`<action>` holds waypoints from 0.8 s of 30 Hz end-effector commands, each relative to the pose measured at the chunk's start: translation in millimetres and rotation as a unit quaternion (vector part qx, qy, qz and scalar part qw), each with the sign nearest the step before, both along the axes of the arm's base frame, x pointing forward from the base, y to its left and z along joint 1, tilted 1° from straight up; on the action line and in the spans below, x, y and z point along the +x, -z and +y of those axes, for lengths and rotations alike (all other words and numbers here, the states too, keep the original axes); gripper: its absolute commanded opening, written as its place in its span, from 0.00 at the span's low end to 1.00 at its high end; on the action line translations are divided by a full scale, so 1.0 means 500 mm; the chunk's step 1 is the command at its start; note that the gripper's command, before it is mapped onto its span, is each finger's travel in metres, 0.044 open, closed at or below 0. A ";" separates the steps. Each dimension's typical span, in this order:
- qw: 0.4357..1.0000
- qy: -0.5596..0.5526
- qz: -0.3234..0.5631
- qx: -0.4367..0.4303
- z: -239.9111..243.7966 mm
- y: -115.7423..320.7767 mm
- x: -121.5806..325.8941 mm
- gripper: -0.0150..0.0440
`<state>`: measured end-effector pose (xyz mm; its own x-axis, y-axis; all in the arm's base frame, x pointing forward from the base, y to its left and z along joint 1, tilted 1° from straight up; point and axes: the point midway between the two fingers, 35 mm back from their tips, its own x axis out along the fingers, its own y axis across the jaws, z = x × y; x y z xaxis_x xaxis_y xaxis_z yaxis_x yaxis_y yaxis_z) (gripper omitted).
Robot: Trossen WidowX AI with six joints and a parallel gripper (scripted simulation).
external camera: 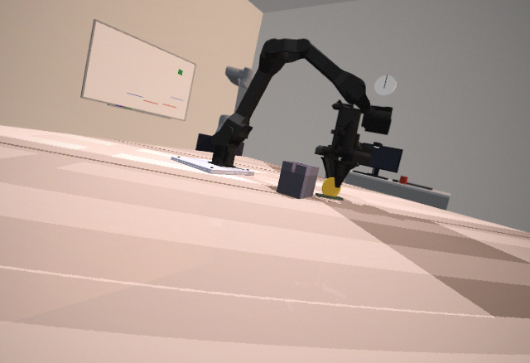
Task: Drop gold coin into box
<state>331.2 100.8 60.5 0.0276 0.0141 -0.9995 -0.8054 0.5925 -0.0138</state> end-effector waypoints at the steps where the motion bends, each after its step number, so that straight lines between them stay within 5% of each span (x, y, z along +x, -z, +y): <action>1: 1.000 -0.002 0.006 -0.004 -0.003 0.020 -0.005 0.53; 12: 1.000 -0.002 0.006 -0.004 -0.004 0.047 -0.006 0.53; 18: 1.000 -0.002 0.006 -0.004 -0.004 0.047 -0.006 0.26; 24: 1.000 -0.002 0.006 -0.004 -0.004 0.047 -0.006 0.25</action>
<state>328.8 99.6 38.1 0.0185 0.0109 -0.9998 -0.8058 0.5922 -0.0085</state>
